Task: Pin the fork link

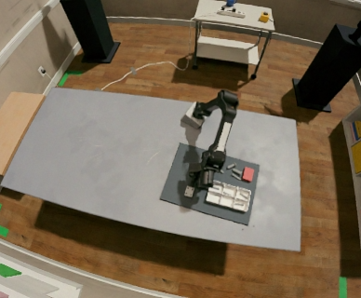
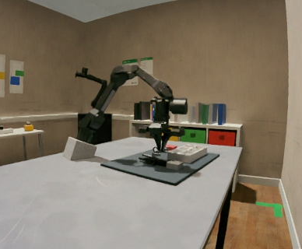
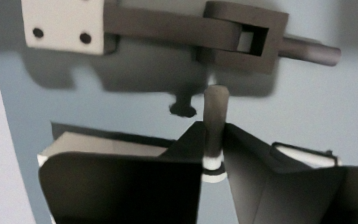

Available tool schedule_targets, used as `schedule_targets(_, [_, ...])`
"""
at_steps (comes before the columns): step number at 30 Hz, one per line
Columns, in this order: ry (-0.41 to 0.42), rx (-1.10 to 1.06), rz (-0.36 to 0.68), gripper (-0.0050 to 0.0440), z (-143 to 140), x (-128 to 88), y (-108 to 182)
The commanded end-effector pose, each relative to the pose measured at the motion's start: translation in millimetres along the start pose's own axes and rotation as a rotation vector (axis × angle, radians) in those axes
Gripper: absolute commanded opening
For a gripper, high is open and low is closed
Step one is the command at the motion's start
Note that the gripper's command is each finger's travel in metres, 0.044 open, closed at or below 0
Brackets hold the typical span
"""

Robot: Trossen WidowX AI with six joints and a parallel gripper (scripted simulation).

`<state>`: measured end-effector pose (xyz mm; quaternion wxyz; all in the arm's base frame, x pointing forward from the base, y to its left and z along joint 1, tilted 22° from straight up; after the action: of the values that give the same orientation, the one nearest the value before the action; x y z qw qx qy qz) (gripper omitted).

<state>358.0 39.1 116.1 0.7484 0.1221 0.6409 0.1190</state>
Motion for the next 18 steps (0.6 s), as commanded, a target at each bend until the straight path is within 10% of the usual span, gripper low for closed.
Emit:
schedule_targets(1, [-0.035, 0.085, 0.003, -0.005, 5.2, -9.6, 1.3])
schedule_targets(18, [-0.033, 0.079, 0.004, -0.005, 4.9, -9.2, 2.5])
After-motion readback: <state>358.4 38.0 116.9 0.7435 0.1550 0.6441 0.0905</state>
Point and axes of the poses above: the point midway between the two fingers, 35 mm back from their tips, its own x axis out along the fingers, its own z axis across the jaws, y = z × x, the point moved 2 cm from there along -x, back along the fingers, and after that the axes turned 5 degrees about -x, right-handed, at the moved point
